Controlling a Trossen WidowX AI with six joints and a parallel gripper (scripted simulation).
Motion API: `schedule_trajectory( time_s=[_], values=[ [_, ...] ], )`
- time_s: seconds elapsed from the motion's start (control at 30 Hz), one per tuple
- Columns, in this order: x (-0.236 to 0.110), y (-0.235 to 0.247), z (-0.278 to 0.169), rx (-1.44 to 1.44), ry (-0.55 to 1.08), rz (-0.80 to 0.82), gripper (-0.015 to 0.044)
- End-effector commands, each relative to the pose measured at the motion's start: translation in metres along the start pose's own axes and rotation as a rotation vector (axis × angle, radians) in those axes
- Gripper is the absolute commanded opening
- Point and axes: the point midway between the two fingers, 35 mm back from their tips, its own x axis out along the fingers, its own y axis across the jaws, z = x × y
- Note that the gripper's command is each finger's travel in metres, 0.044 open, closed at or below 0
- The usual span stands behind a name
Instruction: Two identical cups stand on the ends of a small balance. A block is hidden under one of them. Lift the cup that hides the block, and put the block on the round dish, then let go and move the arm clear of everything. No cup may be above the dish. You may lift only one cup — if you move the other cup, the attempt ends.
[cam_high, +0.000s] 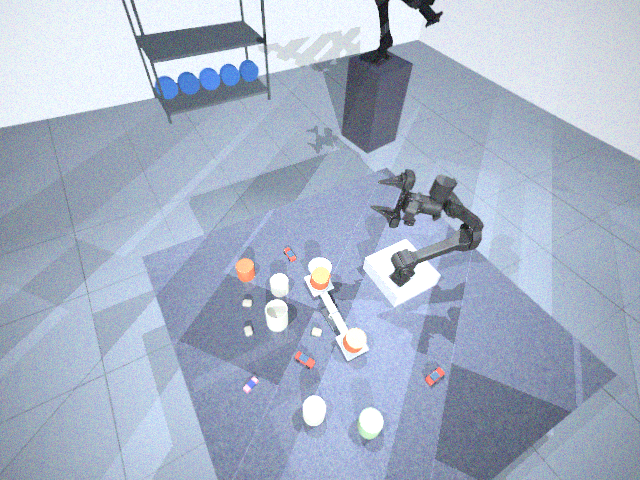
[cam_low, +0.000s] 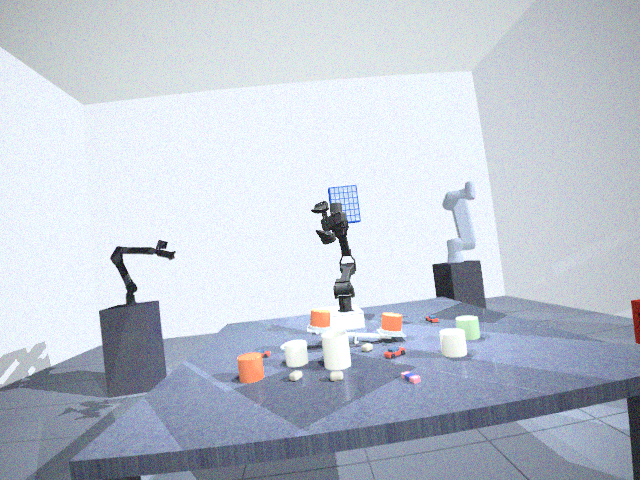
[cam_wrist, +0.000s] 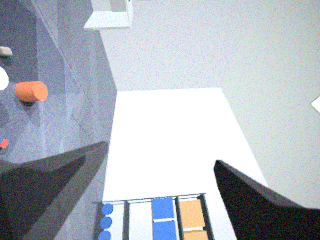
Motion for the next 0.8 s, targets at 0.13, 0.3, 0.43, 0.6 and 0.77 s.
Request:
schedule_trajectory(
  time_s=[0.13,0.3,0.43,0.6,0.77],
  values=[
    [0.016,0.041,0.017,0.186,-0.065,0.166,0.0440],
    [0.023,0.065,0.027,0.304,-0.082,0.269,0.0440],
    [0.027,0.075,0.031,0.356,-0.082,0.307,0.0440],
    [0.029,0.098,0.038,0.456,-0.080,0.405,0.0440],
    [0.027,0.124,0.045,0.568,-0.061,0.524,0.0440]
  ],
)
